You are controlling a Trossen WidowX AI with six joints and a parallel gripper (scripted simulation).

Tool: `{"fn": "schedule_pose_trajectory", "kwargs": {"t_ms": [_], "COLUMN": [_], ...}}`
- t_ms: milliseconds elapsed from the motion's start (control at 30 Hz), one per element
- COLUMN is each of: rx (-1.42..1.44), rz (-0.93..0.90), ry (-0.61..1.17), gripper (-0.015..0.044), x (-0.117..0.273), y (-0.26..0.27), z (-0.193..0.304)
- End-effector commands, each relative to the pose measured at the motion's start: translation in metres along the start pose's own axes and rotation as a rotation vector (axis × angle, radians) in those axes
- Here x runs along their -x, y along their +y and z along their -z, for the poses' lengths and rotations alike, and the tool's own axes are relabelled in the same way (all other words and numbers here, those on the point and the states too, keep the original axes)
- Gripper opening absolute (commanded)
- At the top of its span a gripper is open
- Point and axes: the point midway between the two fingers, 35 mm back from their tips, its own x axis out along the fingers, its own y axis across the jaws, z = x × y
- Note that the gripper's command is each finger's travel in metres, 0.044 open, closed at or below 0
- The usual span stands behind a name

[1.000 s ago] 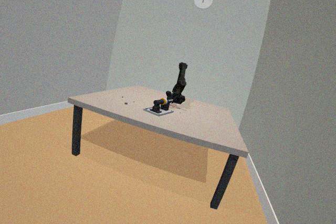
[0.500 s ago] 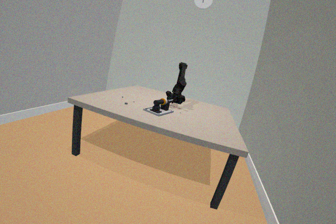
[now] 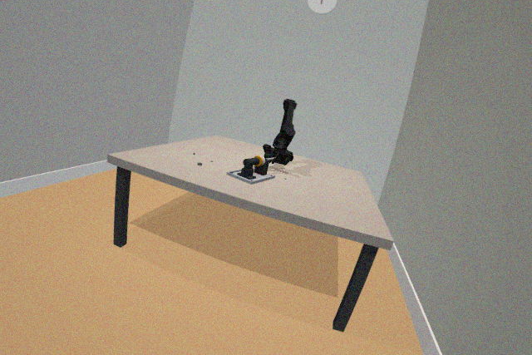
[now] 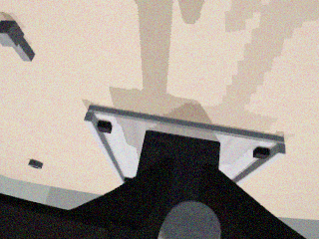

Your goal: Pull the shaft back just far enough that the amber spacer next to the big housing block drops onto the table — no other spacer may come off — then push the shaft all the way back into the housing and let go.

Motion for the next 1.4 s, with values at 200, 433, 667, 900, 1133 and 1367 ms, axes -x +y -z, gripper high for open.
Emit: {"fn": "schedule_pose_trajectory", "kwargs": {"t_ms": [200,433,667,900,1133,1367], "rx": [-0.005,-0.005,-0.005,-0.005,-0.005,-0.005], "rz": [-0.003,-0.003,-0.003,-0.003,-0.003,-0.003], "ry": [0.001,0.001,0.001,0.0,0.0,0.0], "gripper": [0.0,0.0,0.0,0.0,0.0,0.0], "x": [0.0008,0.0012,0.0016,0.002,0.0024,0.0029], "y": [0.0006,0.0006,0.0005,0.0005,0.0005,0.0005], "z": [-0.0008,-0.0013,-0.0016,-0.0021,-0.0025,-0.003]}}
